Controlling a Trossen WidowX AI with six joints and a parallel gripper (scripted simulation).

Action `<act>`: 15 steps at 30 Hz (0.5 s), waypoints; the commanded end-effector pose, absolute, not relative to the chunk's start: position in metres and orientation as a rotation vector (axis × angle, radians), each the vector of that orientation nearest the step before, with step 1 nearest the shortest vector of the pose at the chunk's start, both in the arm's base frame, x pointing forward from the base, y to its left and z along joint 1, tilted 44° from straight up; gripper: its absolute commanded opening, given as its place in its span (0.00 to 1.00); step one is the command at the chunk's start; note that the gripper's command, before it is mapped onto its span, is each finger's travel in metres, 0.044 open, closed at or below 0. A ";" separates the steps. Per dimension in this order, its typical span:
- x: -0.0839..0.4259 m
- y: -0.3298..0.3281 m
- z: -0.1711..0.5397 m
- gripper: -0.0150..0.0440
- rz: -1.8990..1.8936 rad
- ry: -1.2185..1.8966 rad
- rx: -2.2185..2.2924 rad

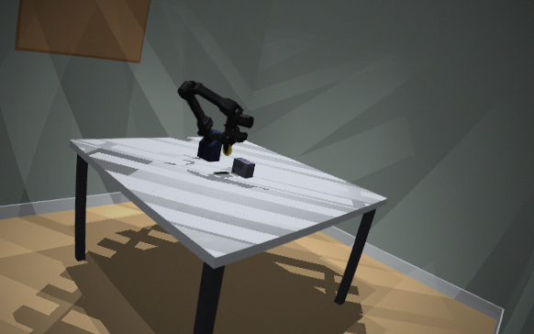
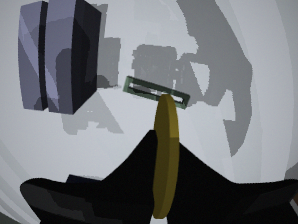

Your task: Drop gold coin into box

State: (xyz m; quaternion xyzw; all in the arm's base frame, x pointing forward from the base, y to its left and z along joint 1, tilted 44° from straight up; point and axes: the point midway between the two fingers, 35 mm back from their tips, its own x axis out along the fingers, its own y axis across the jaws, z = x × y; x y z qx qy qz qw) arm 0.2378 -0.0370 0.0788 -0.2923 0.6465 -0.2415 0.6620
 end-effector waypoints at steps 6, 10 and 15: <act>0.244 -0.028 0.071 0.25 -0.556 1.461 -0.642; 0.249 -0.021 0.065 0.25 -0.555 1.461 -0.641; 0.254 -0.013 0.058 0.25 -0.554 1.461 -0.640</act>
